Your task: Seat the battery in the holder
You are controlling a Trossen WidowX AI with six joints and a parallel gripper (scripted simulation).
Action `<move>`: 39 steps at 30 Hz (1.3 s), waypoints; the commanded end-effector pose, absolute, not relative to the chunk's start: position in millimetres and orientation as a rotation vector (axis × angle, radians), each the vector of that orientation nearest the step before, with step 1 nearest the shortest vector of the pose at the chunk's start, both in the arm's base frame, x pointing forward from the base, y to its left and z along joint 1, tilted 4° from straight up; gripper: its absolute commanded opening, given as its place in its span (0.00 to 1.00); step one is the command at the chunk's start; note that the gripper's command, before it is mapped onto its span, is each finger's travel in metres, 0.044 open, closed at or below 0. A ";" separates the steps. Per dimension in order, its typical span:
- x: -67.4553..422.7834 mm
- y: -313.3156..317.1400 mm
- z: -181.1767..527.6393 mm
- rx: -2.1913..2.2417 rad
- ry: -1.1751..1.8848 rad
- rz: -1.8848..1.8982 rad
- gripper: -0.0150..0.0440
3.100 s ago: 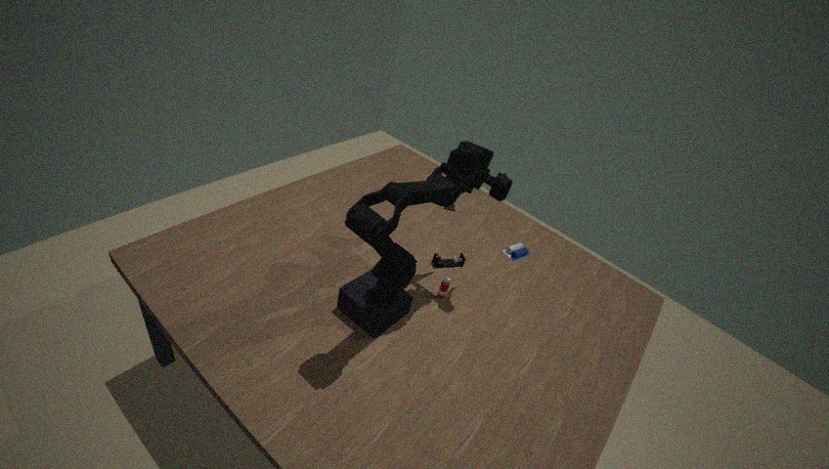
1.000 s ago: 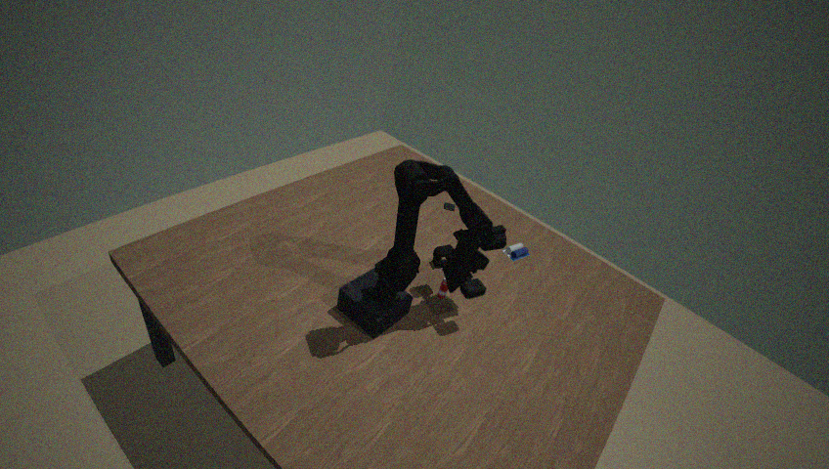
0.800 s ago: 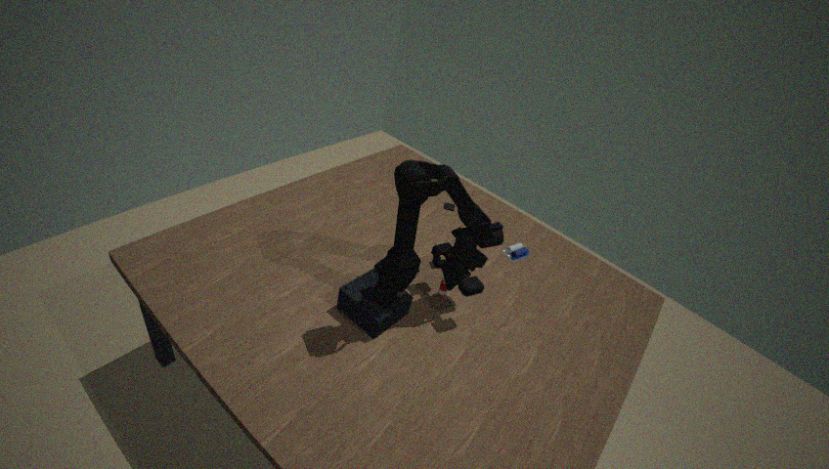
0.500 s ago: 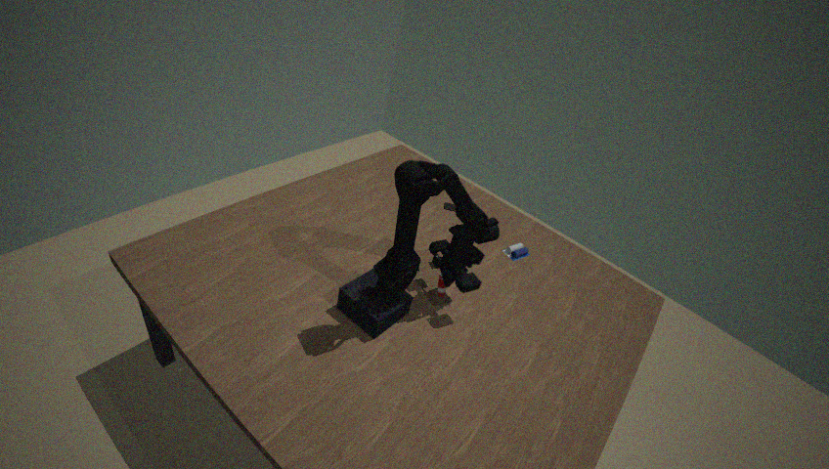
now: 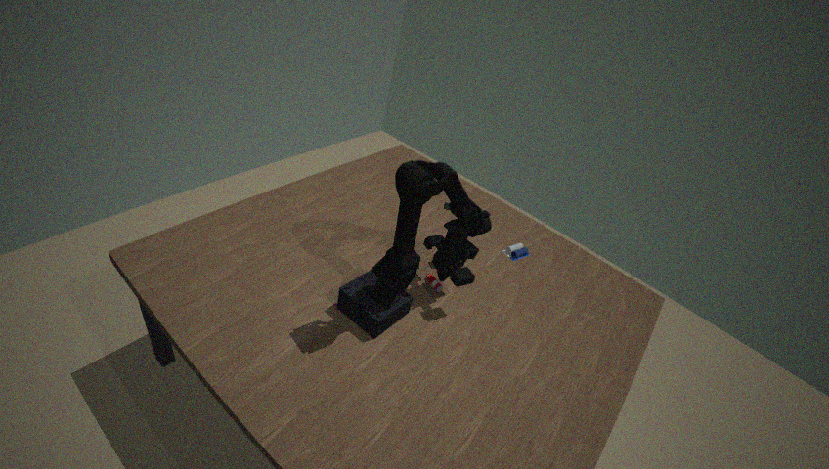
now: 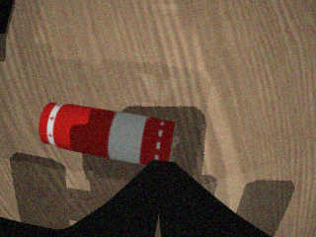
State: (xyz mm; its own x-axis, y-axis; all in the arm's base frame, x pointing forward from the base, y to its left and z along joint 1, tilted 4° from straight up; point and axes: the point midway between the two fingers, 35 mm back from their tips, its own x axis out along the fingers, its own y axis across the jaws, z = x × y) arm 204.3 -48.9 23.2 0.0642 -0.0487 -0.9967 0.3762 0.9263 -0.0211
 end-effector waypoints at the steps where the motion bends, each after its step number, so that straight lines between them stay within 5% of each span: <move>1: 205.5 -44.8 22.3 0.268 1.478 -0.331 0.25; 13: 201.1 -40.7 101.1 0.268 1.478 -0.331 0.25; 26: 200.9 -40.2 98.6 0.270 1.484 -0.326 0.25; 35: 209.8 -32.7 65.8 -0.360 1.498 0.265 0.65; 39: 212.2 -28.2 48.3 -0.694 1.437 0.581 0.66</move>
State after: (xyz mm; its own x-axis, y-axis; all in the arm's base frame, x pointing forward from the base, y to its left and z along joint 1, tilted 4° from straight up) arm 212.1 -35.1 79.3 0.0878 -0.0475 -0.9950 -0.2343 0.9699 -0.0669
